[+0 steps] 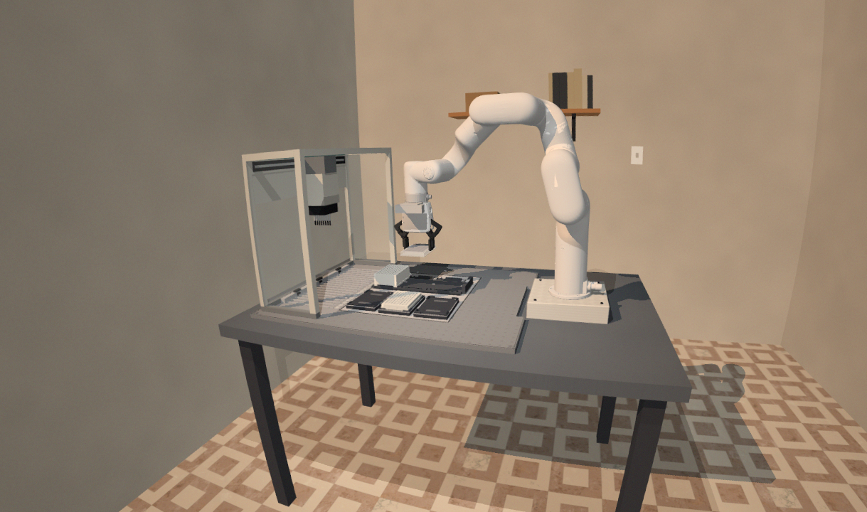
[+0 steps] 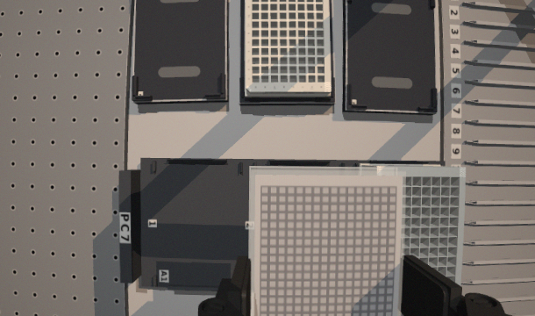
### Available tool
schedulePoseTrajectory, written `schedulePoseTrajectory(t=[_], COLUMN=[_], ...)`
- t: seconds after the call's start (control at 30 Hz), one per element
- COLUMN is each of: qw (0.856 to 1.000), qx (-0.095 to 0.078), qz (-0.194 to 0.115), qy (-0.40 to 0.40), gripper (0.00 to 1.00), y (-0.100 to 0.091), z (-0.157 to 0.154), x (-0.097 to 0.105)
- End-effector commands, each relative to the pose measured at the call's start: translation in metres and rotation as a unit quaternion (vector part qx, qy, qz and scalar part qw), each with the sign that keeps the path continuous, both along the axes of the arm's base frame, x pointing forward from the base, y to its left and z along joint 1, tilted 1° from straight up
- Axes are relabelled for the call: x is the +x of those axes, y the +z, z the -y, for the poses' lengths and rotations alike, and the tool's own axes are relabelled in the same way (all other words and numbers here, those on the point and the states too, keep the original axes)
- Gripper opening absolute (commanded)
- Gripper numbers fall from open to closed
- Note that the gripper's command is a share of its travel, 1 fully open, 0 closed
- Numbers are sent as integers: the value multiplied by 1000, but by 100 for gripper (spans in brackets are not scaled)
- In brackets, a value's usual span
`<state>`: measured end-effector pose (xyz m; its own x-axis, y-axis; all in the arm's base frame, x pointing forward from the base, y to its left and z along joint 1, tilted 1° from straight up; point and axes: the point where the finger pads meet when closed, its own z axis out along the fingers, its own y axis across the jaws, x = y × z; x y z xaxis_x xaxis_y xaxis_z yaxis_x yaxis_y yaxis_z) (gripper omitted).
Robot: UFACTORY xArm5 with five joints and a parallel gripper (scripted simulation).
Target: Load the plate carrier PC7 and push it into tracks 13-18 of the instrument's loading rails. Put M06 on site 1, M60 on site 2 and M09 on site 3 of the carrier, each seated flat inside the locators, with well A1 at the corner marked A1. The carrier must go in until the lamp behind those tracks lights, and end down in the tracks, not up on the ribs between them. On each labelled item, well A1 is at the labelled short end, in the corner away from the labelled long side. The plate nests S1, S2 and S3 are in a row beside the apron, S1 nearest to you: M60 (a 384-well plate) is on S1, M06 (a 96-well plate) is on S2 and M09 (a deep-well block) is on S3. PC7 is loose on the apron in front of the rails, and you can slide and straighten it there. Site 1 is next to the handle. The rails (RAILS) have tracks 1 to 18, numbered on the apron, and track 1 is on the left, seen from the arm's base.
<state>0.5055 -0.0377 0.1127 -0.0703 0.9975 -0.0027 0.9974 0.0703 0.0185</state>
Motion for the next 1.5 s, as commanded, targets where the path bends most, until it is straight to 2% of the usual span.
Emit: schedulePoseTrajectory(t=[0.0, 0.33, 1.47], qw=[1000, 1000, 1000], qx=[2, 2, 2], qz=[2, 2, 2], qy=[0, 0, 0], gripper=[0, 0, 0], y=[2, 2, -48], z=[0, 0, 0], x=[1, 1, 3])
